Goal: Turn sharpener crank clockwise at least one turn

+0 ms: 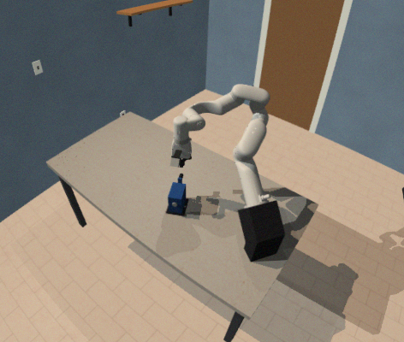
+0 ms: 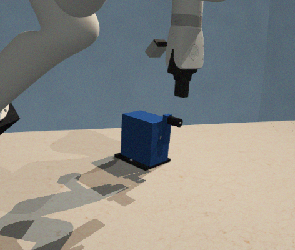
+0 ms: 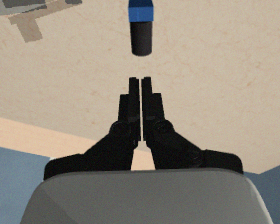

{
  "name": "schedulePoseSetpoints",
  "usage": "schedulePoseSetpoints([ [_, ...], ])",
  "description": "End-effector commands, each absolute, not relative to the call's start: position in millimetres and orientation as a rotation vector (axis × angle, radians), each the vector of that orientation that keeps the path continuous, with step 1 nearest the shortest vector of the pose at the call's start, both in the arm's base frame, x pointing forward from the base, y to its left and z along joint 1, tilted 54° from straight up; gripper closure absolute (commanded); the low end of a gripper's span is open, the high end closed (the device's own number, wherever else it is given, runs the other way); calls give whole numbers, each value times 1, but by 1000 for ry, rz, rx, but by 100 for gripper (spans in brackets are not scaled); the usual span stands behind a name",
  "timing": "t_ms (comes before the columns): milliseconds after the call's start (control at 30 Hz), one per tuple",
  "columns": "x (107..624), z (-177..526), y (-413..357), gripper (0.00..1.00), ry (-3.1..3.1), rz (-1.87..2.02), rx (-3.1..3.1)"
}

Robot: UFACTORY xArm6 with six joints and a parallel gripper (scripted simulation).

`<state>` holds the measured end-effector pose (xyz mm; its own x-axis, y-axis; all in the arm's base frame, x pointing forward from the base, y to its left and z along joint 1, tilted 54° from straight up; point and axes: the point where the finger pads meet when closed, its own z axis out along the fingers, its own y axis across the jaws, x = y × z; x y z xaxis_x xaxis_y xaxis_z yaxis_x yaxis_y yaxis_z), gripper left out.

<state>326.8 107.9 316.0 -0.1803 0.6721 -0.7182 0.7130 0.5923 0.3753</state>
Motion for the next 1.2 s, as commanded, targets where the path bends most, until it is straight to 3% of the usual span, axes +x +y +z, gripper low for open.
schedulePoseSetpoints([
  [0, 327, 317, 108, 100, 1895, -53, 1113],
  [1167, 327, 317, 108, 100, 1762, 70, 1312],
])
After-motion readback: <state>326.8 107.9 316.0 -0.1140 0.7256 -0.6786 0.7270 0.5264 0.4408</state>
